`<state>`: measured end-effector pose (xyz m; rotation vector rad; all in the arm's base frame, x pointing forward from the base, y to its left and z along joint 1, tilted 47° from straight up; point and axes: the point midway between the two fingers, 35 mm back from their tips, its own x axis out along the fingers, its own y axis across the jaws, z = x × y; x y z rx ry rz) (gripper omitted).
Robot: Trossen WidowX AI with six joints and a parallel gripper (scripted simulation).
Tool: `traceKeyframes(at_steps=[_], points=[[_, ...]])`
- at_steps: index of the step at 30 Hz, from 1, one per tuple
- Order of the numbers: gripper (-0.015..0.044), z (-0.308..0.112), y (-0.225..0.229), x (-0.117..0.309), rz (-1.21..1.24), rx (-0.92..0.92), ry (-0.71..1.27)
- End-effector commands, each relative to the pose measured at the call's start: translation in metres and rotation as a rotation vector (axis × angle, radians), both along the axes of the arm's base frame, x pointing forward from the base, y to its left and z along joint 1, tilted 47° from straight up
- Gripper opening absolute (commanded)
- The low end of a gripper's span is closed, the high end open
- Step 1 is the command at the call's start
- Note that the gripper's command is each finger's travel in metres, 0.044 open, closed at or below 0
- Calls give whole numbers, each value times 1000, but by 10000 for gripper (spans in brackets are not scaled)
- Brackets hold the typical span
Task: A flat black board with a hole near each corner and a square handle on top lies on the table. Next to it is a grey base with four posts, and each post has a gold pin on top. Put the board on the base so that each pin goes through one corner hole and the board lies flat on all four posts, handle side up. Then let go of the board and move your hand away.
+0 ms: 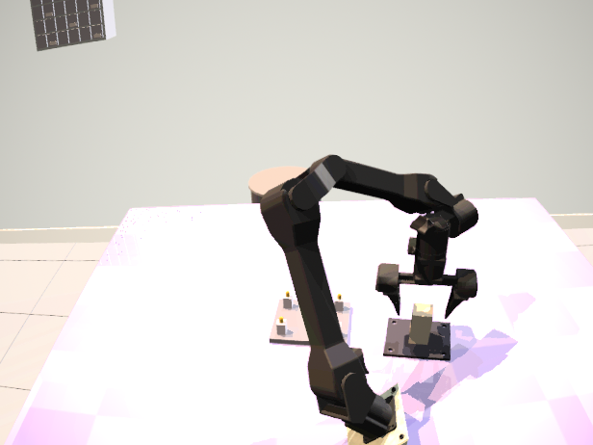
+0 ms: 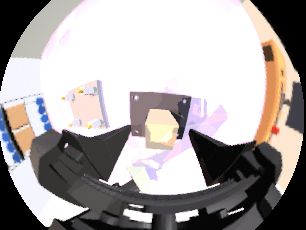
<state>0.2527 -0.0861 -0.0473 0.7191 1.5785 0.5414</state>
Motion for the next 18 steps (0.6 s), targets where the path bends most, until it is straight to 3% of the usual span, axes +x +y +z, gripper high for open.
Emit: traceKeyframes(at_steps=[1,18], points=[[440,-5,6,-2,-6,8,10],[440,-21,24,-5,-5,10,10]])
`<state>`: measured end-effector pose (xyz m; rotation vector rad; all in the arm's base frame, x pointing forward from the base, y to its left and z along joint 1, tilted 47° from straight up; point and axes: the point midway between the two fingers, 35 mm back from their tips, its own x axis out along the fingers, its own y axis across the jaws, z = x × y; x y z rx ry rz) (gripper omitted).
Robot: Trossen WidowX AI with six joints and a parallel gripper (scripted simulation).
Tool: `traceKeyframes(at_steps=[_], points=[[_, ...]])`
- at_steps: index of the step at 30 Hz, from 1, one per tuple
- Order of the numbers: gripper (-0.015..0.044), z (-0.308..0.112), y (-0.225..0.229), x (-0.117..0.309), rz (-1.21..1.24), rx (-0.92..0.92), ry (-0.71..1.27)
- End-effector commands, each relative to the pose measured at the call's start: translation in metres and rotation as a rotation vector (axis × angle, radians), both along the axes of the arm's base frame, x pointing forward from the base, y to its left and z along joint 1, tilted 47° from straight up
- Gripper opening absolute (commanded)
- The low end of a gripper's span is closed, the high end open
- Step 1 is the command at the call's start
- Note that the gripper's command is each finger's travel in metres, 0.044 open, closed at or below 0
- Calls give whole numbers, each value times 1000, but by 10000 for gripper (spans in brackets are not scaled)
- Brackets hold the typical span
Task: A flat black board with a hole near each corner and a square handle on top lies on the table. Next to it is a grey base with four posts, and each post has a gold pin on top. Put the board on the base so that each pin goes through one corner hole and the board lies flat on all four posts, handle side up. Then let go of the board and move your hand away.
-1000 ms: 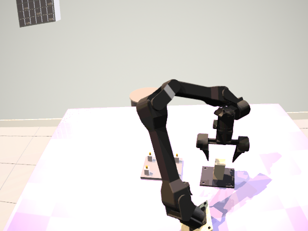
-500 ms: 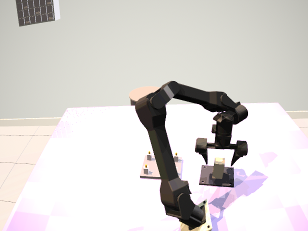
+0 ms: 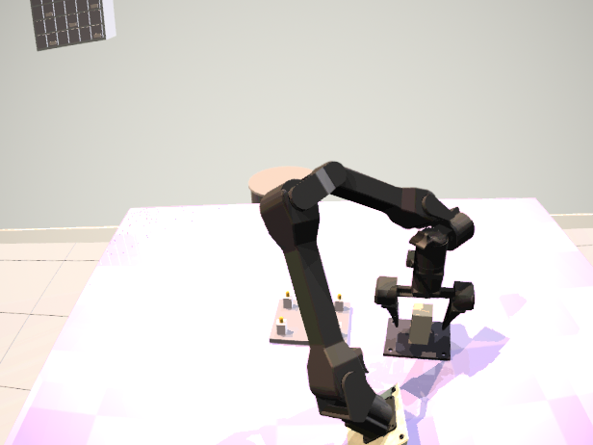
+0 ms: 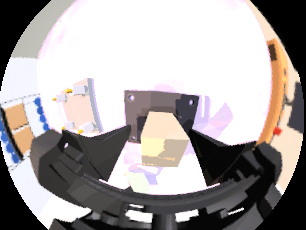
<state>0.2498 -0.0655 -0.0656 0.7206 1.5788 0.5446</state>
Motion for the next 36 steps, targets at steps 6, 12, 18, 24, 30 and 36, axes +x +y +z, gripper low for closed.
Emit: traceKeyframes(at_steps=[6,12,18,24,30,36], points=[[282,-3,3,-2,-7,7,10],[164,-3,3,-2,-7,7,10],[105,-3,3,-2,-7,7,10],[0,-1,-7,3,-12,-24,-22],[0,4,-15,5,-14,-31,-28],[0,15,-25,6,-12,-26,-19]])
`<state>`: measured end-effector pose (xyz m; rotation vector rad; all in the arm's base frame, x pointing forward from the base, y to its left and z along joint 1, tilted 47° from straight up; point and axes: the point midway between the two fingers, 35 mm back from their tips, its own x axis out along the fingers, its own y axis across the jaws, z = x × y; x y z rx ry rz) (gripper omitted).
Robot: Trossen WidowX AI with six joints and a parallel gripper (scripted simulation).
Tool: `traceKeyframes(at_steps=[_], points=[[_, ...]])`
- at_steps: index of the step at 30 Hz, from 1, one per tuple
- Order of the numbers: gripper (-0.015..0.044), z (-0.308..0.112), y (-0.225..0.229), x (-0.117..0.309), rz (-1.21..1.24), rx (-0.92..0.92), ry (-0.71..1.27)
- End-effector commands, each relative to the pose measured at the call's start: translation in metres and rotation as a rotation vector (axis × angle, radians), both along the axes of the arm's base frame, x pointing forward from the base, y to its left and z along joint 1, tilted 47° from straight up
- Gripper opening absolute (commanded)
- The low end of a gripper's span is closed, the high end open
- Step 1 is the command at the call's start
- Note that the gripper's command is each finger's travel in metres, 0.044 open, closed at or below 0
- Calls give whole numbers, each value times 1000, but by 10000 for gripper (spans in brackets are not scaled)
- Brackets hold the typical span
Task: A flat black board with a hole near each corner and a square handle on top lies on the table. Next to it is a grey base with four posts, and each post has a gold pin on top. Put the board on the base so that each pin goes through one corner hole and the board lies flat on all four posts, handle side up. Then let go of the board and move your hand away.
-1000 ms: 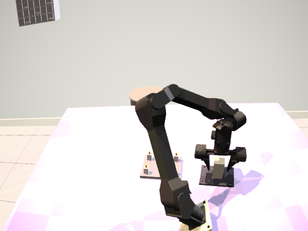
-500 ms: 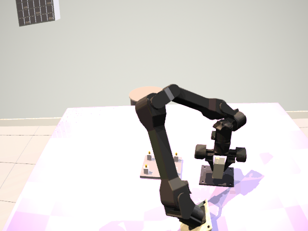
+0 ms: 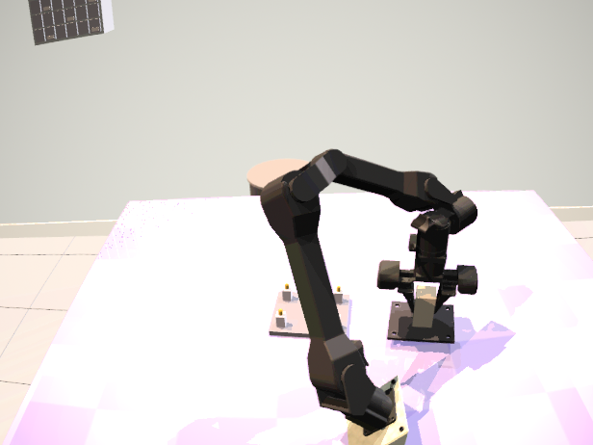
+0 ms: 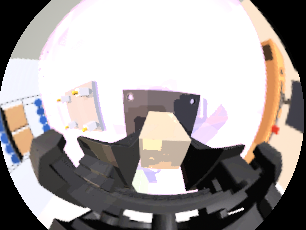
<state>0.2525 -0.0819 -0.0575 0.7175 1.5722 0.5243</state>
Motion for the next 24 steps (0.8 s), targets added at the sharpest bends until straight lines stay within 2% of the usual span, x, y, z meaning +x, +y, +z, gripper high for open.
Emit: traceKeyframes(at_steps=[1,24], points=[[0,8,-10,3,0,-10,-14],[0,51,-46,0,6,19,15]])
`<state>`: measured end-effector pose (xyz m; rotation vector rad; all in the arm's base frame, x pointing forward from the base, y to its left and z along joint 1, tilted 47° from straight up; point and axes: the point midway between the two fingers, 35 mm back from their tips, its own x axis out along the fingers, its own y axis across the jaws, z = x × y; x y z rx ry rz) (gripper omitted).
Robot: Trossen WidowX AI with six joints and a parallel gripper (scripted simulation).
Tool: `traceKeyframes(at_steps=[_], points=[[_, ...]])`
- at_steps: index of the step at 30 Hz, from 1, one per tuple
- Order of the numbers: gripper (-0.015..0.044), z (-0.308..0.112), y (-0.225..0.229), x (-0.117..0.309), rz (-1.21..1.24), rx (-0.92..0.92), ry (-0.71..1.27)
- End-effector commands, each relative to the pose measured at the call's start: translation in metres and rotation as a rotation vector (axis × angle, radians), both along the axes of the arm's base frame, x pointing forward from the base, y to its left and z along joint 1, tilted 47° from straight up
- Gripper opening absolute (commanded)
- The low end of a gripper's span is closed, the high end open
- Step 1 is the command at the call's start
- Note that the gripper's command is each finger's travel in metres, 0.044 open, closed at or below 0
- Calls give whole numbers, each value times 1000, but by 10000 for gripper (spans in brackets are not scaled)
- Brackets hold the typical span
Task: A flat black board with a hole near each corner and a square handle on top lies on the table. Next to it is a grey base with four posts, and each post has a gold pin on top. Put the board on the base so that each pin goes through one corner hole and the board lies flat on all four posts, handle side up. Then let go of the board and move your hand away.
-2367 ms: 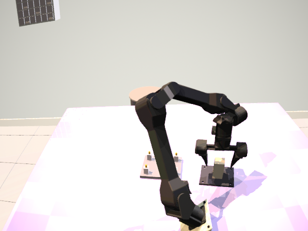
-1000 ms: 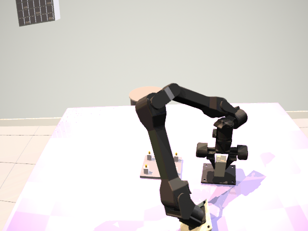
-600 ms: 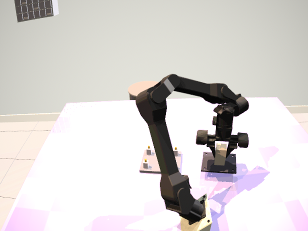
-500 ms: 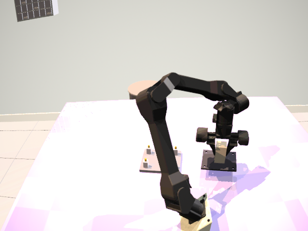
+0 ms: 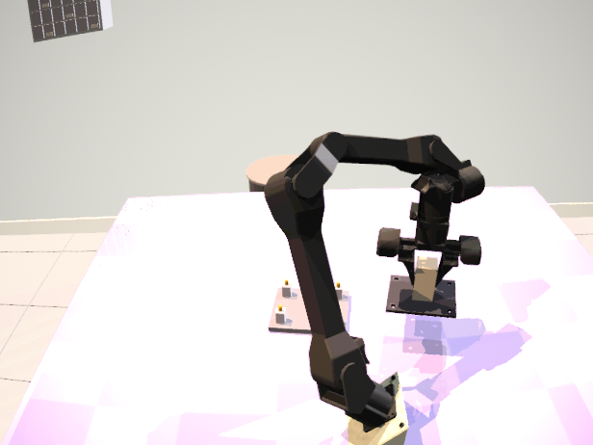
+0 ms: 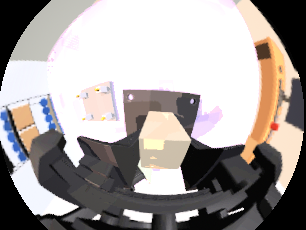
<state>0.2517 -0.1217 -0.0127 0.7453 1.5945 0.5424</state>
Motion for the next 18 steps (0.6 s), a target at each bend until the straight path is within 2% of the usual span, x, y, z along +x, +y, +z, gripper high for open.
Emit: traceKeyframes(at_steps=[1,18], points=[[0,7,-7,1,2,-9,-12],[0,29,11,17,7,-22,-22]])
